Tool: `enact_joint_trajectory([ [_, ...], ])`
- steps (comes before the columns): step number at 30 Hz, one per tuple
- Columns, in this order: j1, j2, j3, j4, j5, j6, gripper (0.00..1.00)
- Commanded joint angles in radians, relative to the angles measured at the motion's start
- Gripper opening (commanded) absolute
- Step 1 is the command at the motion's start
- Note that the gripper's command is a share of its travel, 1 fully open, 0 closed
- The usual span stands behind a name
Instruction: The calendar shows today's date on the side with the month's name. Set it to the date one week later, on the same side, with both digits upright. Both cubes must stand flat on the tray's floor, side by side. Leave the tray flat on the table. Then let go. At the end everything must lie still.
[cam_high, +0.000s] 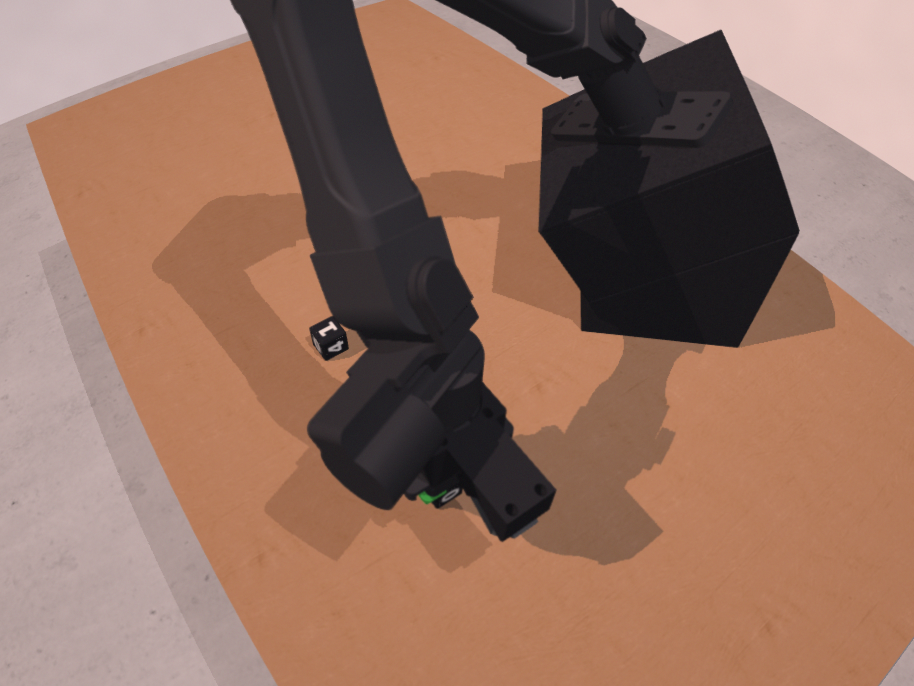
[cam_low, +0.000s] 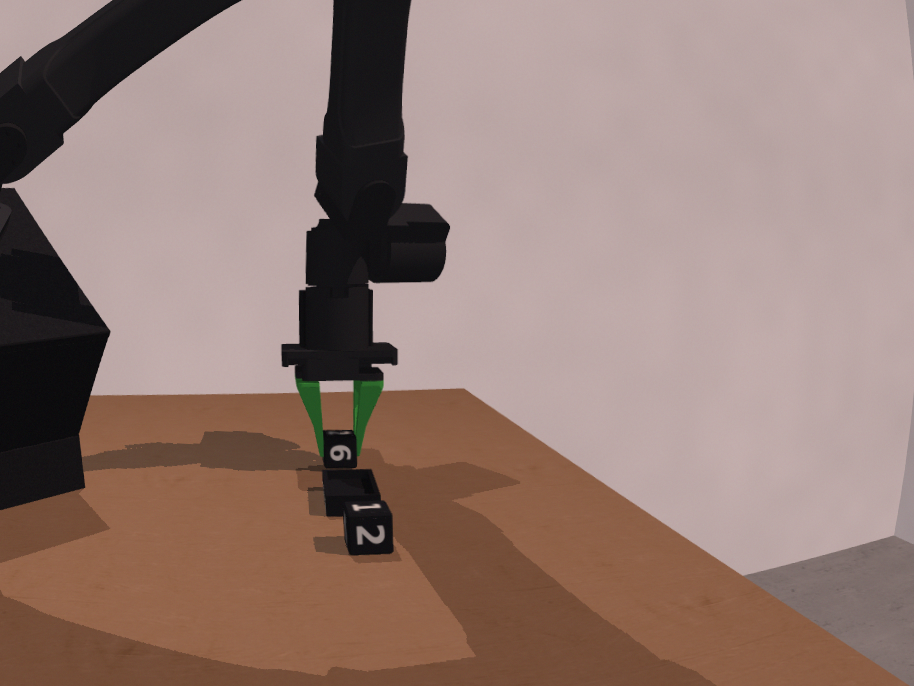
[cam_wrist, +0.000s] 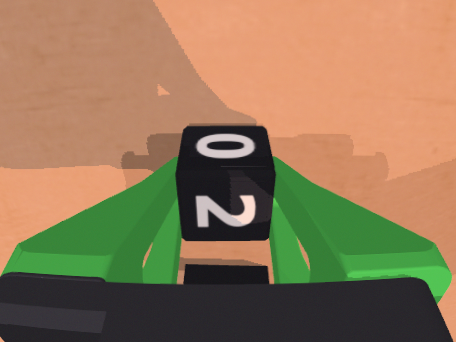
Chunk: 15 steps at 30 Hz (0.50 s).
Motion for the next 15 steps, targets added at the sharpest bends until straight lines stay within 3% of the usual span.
enact_joint_trajectory([
  [1,0.024,-0.004,0.028,-0.014,-0.012,0.005,0.26],
  [15,0.026,-0.004,0.027,-0.016,-0.012,0.008,0.26],
])
